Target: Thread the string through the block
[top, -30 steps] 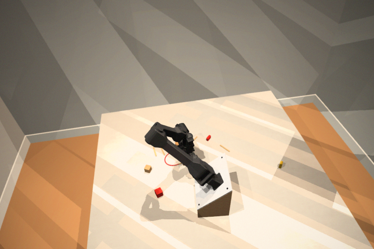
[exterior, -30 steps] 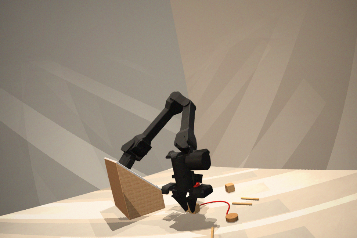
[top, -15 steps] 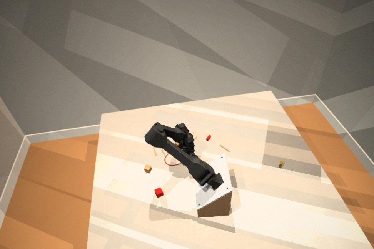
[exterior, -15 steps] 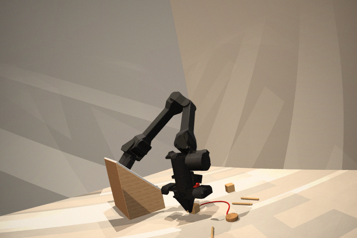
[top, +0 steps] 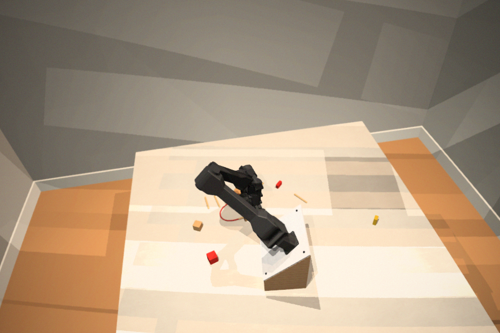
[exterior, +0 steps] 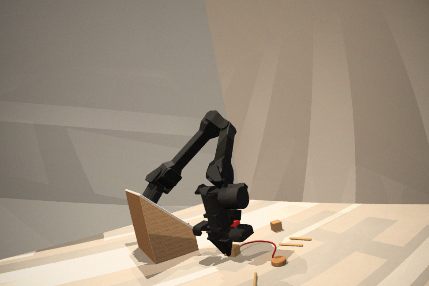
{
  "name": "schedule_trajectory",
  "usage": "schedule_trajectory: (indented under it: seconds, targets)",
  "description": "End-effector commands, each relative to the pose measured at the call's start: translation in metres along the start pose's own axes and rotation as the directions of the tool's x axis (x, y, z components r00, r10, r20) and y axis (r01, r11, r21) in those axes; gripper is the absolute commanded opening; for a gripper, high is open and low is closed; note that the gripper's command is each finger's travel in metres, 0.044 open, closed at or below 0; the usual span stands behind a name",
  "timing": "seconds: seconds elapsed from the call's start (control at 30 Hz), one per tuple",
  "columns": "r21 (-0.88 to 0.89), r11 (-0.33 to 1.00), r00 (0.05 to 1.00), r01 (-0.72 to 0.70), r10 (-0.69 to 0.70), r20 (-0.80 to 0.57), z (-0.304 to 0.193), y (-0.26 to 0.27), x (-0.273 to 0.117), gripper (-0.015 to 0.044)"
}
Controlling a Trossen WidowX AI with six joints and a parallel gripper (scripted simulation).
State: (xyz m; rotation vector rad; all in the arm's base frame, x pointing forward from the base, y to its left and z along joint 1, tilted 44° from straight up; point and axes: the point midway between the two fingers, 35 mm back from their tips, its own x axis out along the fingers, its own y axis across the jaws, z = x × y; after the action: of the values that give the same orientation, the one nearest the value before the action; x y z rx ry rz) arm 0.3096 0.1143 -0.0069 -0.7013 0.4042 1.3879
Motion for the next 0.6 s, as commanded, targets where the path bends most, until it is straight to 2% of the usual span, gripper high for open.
schedule_trajectory:
  seconds: [0.0, 0.57]
  targets:
    - [-0.001, 1.000, 1.000, 0.002, -0.002, 0.017, -0.0005, -0.0011, -0.0002, 0.0000]
    - [0.001, 1.000, 1.000, -0.005, 0.005, 0.016, -0.0025, -0.0010, -0.0003, 0.0000]
